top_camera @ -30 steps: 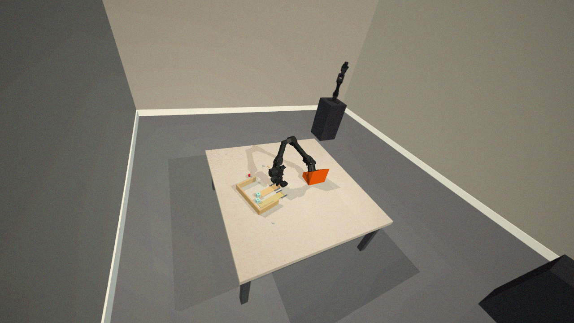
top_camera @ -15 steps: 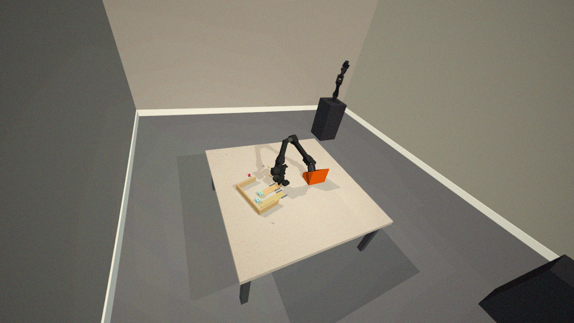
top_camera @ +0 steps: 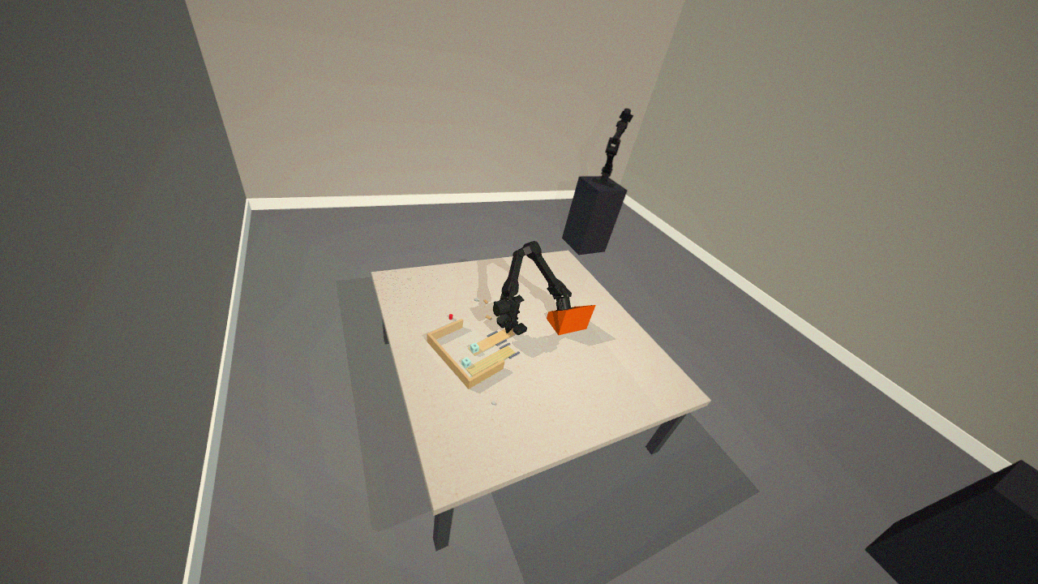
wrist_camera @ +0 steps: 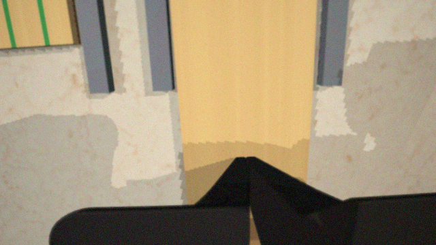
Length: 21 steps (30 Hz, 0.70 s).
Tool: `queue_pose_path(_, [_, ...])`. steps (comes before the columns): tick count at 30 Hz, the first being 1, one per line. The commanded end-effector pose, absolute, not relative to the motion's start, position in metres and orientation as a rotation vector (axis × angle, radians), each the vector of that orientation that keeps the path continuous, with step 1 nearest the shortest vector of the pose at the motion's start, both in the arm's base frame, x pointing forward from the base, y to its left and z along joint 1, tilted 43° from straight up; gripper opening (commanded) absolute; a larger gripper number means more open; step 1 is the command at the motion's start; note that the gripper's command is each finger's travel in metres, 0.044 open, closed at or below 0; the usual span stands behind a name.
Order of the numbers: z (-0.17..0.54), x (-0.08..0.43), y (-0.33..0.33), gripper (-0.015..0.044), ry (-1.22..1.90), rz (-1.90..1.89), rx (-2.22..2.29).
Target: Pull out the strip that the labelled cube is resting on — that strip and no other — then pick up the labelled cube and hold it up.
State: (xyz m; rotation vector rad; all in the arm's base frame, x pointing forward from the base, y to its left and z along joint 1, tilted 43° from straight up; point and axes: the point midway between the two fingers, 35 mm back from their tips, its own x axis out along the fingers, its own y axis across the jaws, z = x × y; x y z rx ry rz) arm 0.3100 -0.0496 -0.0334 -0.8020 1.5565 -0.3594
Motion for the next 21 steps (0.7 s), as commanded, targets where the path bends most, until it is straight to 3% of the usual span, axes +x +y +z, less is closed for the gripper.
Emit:
queue_pose_path(1, [-0.034, 0.298, -0.055, 0.0000, 1.578, -0.363, -0.810])
queue_pose_path(21, [-0.029, 0.269, -0.062, 0.0000, 1.580, -0.362, -0.811])
